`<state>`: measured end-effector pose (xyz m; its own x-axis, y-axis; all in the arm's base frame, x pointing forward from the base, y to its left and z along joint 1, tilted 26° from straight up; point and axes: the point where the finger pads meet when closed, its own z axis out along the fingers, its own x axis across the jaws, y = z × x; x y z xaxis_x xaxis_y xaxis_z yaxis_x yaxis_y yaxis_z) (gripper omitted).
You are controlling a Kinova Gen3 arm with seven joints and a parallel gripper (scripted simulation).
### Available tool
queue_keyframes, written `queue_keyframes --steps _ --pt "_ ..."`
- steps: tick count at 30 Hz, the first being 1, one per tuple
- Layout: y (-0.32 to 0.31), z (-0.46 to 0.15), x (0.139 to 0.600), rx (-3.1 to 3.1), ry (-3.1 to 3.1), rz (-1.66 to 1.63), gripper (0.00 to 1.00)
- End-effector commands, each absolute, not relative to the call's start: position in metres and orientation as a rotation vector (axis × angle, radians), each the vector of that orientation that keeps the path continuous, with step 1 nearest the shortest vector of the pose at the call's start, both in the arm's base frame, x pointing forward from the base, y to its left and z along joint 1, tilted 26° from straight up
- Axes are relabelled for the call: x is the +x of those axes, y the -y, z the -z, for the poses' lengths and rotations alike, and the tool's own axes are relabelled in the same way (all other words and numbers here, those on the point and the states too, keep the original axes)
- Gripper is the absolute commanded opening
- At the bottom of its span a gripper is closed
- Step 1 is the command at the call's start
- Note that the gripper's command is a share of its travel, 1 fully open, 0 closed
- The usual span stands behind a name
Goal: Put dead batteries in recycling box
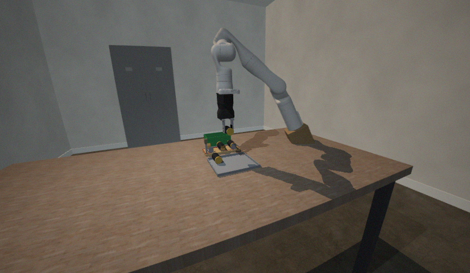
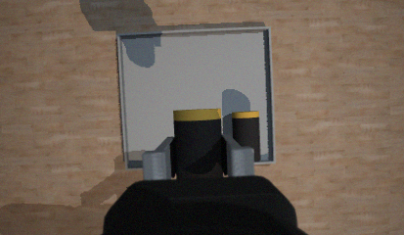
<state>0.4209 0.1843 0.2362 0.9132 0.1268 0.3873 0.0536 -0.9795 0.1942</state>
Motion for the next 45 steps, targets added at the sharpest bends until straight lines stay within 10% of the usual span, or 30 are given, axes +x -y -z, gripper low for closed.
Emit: queue_keyframes --steps 1,45 --pt "-0.185 -0.237 0.421 2.896 -0.133 -0.608 0.57" --pt "-0.113 -0.264 0.454 2.897 -0.127 -0.608 0.57"
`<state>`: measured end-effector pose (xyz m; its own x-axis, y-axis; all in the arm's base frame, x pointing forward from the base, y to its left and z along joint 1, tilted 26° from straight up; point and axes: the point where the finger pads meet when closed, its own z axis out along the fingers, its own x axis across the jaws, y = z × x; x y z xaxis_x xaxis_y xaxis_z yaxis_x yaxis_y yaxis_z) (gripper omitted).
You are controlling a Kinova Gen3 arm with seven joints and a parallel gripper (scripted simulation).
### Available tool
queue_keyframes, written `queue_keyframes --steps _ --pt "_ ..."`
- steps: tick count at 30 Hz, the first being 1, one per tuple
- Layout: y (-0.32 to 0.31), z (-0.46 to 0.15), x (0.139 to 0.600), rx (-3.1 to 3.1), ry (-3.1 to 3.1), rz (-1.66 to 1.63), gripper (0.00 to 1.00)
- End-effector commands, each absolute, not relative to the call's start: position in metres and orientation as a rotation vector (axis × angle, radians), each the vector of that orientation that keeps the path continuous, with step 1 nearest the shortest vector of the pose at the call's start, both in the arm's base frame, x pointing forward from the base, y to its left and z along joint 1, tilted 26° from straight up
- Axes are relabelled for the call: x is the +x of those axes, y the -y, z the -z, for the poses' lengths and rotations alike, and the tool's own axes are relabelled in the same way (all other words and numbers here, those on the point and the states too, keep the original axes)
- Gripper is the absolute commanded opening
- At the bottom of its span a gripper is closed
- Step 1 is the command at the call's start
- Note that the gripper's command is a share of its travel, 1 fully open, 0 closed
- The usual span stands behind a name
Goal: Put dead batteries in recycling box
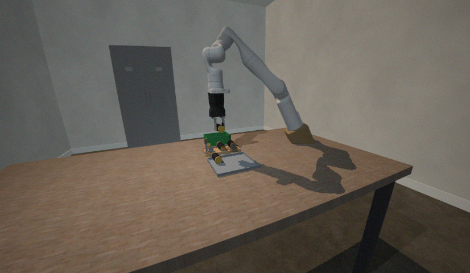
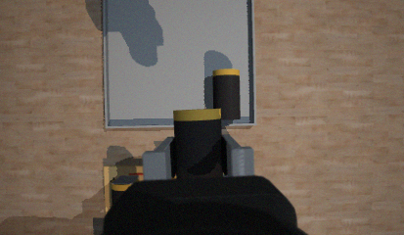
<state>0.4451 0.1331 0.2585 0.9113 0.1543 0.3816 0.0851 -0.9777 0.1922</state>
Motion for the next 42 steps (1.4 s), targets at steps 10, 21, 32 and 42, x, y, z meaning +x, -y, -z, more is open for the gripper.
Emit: queue_keyframes --steps 10,21,32,42 --pt "-0.080 -0.277 0.469 2.897 -0.127 -0.608 0.57" --pt "-0.055 -0.286 0.480 2.897 -0.127 -0.608 0.57" --pt "-0.049 -0.289 0.483 2.897 -0.127 -0.608 0.57" --pt "-0.049 -0.289 0.483 2.896 -0.130 -0.608 0.57"
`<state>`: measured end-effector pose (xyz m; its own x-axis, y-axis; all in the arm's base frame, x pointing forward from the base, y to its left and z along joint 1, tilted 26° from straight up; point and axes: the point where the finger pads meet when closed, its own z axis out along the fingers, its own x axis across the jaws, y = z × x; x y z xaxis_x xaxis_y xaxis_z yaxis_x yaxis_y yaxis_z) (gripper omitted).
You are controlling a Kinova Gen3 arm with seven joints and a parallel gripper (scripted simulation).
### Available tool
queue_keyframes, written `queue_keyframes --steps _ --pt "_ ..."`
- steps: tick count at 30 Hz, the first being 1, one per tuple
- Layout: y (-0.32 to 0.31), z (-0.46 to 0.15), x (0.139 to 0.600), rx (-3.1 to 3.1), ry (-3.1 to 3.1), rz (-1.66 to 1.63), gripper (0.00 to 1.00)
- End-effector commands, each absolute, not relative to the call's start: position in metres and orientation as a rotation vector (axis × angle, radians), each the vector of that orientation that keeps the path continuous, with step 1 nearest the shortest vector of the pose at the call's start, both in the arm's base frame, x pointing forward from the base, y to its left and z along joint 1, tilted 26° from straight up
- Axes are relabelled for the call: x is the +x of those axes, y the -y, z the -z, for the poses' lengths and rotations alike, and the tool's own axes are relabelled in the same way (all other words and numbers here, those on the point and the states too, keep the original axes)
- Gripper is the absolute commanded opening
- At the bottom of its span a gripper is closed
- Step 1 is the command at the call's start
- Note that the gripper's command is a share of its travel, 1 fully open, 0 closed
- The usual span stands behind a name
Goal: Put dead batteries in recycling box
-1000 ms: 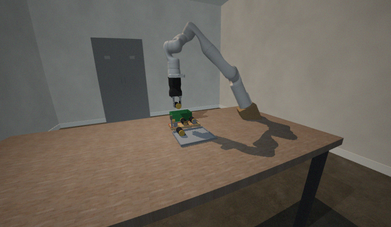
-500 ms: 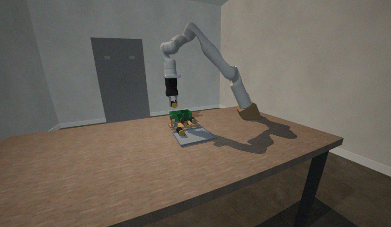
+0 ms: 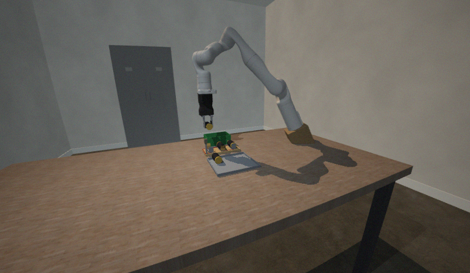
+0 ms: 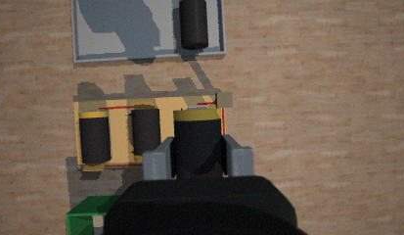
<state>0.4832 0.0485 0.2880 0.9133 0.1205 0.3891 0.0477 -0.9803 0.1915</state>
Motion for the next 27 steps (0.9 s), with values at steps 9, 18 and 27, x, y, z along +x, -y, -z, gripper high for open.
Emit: queue_keyframes --steps 9,18,27 --pt "-0.049 -0.289 0.483 2.896 -0.132 -0.608 0.57" --pt "-0.048 -0.284 0.485 2.896 -0.132 -0.608 0.57" --pt "-0.041 -0.244 0.504 2.896 -0.132 -0.608 0.57"
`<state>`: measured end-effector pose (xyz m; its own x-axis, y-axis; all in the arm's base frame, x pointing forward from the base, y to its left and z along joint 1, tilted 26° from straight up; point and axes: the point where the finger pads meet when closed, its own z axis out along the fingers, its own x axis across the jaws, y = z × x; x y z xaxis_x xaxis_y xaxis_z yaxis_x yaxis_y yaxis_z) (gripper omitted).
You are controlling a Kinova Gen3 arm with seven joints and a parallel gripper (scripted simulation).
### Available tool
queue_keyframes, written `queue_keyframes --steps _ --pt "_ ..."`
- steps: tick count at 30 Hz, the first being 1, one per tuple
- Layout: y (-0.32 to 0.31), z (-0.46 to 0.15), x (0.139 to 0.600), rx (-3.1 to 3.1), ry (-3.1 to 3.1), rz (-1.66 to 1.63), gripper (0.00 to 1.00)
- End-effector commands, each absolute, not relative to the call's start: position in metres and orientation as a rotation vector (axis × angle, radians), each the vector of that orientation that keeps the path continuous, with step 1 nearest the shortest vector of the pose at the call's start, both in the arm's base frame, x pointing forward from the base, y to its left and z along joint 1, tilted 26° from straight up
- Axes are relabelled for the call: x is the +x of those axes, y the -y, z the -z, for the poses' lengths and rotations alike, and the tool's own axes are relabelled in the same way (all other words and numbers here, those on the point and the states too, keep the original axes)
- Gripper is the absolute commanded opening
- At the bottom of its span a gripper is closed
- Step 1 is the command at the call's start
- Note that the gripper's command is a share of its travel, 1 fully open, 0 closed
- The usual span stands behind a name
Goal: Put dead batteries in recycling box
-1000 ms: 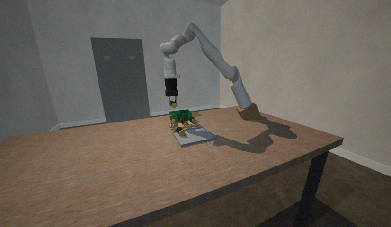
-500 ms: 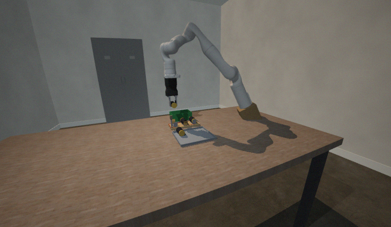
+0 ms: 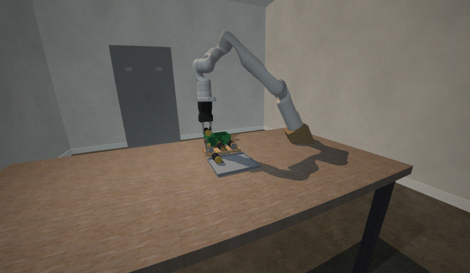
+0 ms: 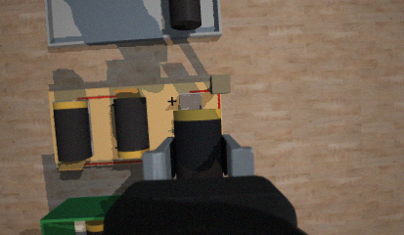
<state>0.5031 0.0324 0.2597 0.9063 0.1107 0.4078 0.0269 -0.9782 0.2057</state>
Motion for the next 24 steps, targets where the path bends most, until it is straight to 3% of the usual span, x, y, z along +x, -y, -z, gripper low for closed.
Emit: queue_keyframes --steps 1,24 --pt "-0.040 -0.239 0.506 2.896 -0.132 -0.608 0.57" --pt "-0.037 -0.219 0.515 2.896 -0.132 -0.608 0.57"
